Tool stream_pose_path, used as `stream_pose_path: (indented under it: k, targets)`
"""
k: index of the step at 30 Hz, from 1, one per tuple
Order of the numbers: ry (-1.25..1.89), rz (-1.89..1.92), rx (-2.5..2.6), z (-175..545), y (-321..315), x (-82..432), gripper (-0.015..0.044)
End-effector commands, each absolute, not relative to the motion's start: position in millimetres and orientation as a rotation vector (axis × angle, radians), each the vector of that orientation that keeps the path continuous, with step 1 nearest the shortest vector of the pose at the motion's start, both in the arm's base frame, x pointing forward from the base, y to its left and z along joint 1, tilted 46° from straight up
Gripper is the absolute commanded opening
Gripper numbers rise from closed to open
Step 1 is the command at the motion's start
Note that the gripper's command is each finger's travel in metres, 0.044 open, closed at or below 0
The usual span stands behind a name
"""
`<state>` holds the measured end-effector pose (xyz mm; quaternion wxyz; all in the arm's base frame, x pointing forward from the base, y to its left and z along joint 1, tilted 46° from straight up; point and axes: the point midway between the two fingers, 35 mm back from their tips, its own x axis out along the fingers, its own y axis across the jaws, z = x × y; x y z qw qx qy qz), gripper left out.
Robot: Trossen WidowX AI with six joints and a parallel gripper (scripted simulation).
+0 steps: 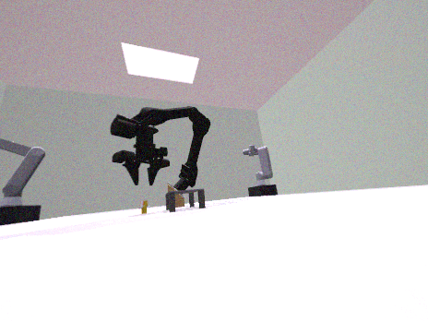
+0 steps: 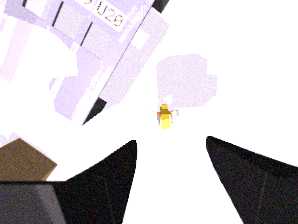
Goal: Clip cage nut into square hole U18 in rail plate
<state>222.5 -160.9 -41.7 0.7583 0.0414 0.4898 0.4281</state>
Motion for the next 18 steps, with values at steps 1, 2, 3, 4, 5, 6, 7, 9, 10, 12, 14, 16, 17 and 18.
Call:
stream_pose_path:
  k: [1, 2, 3, 4, 5, 6, 7, 9, 10, 12, 14, 16, 17, 18]
  targets:
    - [1.066, 0.929, 0.101, -42, -161, 222, 0.0151]
    - [1.066, 0.929, 0.101, -42, -161, 222, 0.0125]
    - [1.066, 0.929, 0.101, -42, -161, 222, 0.0120]
    - [1.066, 0.929, 0.101, -42, -161, 222, 0.0120]
    - [1.066, 0.929, 0.101, -42, -161, 222, 0.0120]
    - [1.066, 0.929, 0.101, -42, -161, 222, 0.0120]
    - [1.066, 0.929, 0.101, -42, -161, 222, 0.0120]
    - [1.066, 0.929, 0.101, -42, -161, 222, 0.0120]
    - [1.066, 0.929, 0.101, -42, -161, 222, 0.0120]
    - [1.066, 0.929, 0.101, -42, -161, 222, 0.0120]
    - [1.066, 0.929, 0.101, -46, -157, 223, 0.0120]
    - [1.065, 0.929, 0.101, -58, -145, 226, 0.0120]
    - [1.065, 0.929, 0.101, -63, -140, 227, 0.0120]
    - [1.065, 0.929, 0.101, -65, -137, 228, 0.0120]
